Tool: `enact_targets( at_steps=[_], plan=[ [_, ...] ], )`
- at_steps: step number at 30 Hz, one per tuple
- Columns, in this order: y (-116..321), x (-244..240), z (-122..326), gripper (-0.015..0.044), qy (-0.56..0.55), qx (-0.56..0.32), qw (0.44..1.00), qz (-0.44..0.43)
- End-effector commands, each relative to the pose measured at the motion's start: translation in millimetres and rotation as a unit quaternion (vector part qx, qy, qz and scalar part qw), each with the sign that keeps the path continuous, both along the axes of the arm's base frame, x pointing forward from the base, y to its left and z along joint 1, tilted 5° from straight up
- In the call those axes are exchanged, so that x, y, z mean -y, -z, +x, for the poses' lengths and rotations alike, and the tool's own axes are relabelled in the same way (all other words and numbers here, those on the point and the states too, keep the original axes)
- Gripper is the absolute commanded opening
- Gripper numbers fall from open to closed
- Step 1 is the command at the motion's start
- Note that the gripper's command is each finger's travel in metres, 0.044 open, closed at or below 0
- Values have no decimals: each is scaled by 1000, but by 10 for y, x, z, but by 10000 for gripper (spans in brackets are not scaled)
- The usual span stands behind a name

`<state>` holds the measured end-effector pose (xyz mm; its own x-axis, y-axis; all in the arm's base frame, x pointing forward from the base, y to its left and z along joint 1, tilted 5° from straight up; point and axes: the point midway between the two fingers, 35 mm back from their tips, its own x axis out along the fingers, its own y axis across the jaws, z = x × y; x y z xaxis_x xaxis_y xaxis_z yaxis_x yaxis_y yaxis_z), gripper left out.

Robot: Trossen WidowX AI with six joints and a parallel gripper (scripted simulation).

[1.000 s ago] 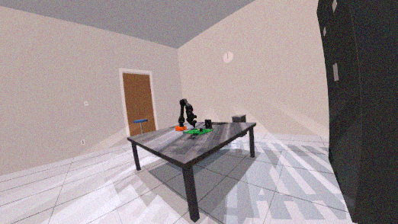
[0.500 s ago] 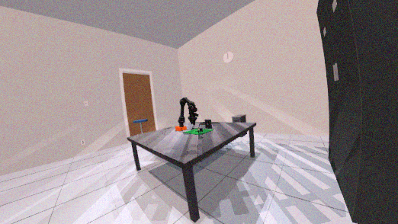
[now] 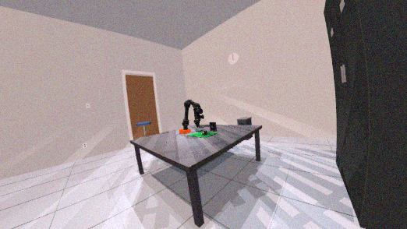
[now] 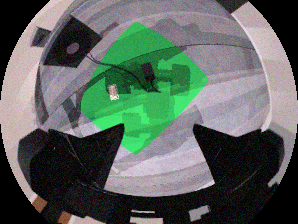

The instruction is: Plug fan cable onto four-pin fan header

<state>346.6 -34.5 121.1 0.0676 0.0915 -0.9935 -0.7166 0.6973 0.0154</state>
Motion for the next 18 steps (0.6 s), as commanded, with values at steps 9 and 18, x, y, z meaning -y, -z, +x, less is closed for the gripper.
enact_targets(
  at_steps=[9, 18],
  plan=[
    [-297, -312, 216, 440, 537, -42, 842, 34],
    [-389, -412, 263, 440, 697, -54, 713, 47]
  ],
)
